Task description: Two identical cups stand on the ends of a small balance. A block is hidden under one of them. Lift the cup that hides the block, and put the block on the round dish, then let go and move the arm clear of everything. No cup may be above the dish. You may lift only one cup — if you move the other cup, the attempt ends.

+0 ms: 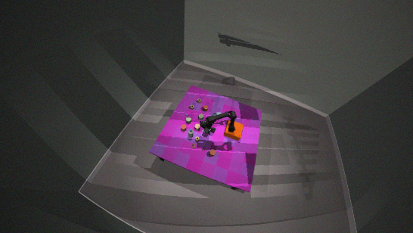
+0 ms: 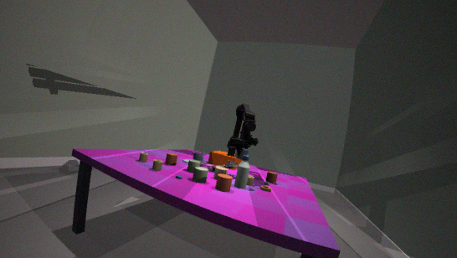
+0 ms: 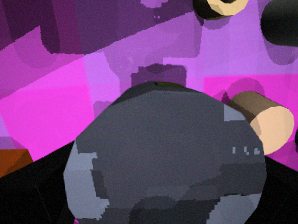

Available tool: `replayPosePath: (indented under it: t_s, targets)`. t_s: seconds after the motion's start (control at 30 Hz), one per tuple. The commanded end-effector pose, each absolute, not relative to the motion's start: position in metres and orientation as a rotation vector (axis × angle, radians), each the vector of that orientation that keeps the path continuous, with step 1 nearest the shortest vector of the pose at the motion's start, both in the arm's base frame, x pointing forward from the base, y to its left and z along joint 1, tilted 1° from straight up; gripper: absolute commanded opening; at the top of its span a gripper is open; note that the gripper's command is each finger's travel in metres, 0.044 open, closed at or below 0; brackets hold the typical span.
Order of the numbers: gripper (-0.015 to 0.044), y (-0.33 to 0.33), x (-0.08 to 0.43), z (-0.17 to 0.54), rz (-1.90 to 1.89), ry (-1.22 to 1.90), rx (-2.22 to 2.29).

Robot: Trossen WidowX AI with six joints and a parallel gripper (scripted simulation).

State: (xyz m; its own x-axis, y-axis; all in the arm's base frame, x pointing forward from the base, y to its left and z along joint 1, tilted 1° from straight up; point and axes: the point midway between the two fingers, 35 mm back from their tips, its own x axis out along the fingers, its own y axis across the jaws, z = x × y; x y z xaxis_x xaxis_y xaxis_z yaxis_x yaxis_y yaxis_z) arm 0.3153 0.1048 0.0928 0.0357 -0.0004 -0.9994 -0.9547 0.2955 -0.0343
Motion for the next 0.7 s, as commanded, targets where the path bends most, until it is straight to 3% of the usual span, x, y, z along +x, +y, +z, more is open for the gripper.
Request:
replayPosePath:
  t_s: [0.0,0.3,0.67]
  targets:
    - [0.0,0.134,0.304,0.072,0.973,1.308,-1.0]
    - [0.0,0.198,0.265,0.024,0.978,1.302,-0.993]
    - [0.0,0.199,0.265,-0.012,0.978,1.302,-0.993]
